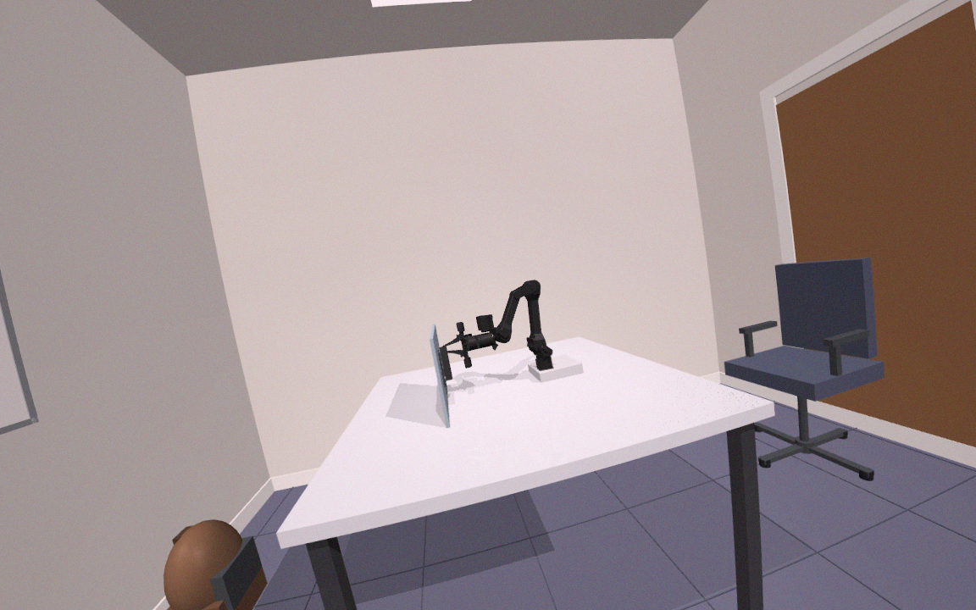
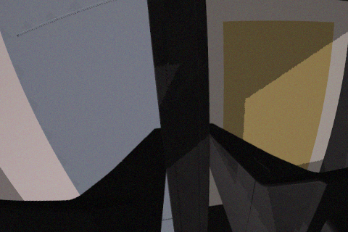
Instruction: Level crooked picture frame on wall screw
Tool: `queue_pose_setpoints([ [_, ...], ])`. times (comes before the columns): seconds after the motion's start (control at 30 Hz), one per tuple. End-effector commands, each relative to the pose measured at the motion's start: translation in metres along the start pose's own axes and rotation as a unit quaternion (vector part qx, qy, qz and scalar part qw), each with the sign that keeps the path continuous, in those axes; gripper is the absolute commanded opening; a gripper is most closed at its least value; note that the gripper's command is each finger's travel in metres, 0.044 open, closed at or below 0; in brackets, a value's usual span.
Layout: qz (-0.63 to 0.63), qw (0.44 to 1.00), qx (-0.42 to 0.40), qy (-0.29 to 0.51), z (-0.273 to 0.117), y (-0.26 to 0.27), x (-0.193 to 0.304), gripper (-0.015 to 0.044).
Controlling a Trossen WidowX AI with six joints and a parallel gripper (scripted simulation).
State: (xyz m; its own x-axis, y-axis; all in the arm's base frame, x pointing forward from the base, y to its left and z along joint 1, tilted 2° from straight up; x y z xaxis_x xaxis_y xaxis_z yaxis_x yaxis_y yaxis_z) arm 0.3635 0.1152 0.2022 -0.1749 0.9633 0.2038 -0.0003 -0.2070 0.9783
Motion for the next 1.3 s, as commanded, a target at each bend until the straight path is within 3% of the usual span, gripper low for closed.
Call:
queue_pose_setpoints([
  [0.0,0.002,1.0,-0.007,0.0,0.0003,0.0042,0.0013,0.0],
  [1.27,0.002,1.0,-0.007,0.0,0.0004,0.0009,0.0045,0.0],
])
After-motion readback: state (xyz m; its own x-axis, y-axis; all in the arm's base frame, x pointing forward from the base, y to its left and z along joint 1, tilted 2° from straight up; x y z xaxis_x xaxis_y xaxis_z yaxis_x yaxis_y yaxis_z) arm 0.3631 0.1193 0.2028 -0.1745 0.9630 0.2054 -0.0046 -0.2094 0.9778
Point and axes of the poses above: the point midway between the two fingers, 35 mm back from their tips, its own z axis out along the fingers, its own y axis across the jaws, x = y × z, the point moved 1 cm from there along -z, back along the fingers, and after that the axes turned 3 degrees about z, right-handed, at the moved point
